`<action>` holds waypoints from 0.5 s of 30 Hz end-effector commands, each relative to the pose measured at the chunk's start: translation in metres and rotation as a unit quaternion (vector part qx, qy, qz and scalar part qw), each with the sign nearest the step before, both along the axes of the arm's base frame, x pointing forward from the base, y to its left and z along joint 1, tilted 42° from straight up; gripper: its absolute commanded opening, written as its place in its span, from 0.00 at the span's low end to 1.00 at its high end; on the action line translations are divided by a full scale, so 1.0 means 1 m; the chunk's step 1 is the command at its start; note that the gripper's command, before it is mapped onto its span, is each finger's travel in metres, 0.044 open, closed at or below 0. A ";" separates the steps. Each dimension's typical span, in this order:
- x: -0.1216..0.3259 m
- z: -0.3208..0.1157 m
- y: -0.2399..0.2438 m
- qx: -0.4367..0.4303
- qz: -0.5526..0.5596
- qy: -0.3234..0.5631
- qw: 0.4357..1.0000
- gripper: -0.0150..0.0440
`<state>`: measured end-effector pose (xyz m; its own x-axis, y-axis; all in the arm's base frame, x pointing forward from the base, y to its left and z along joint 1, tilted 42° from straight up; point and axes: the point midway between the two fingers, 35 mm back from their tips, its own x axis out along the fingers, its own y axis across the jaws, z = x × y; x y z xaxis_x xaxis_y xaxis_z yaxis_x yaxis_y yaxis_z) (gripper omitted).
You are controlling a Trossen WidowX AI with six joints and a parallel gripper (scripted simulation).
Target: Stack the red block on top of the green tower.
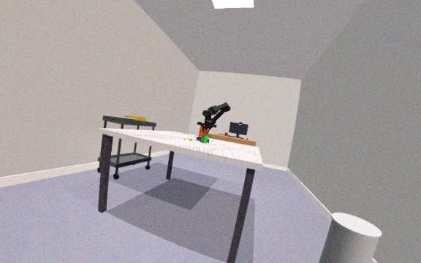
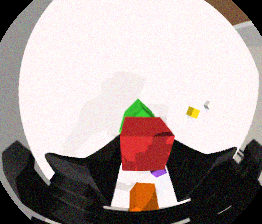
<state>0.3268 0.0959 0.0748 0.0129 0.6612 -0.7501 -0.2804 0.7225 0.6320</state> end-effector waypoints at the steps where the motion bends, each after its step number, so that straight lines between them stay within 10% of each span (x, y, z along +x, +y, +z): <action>1: 0.000 0.000 0.001 0.002 -0.002 0.002 1.000 0.25; 15: 0.000 0.001 -0.001 0.002 -0.002 0.002 1.000 0.25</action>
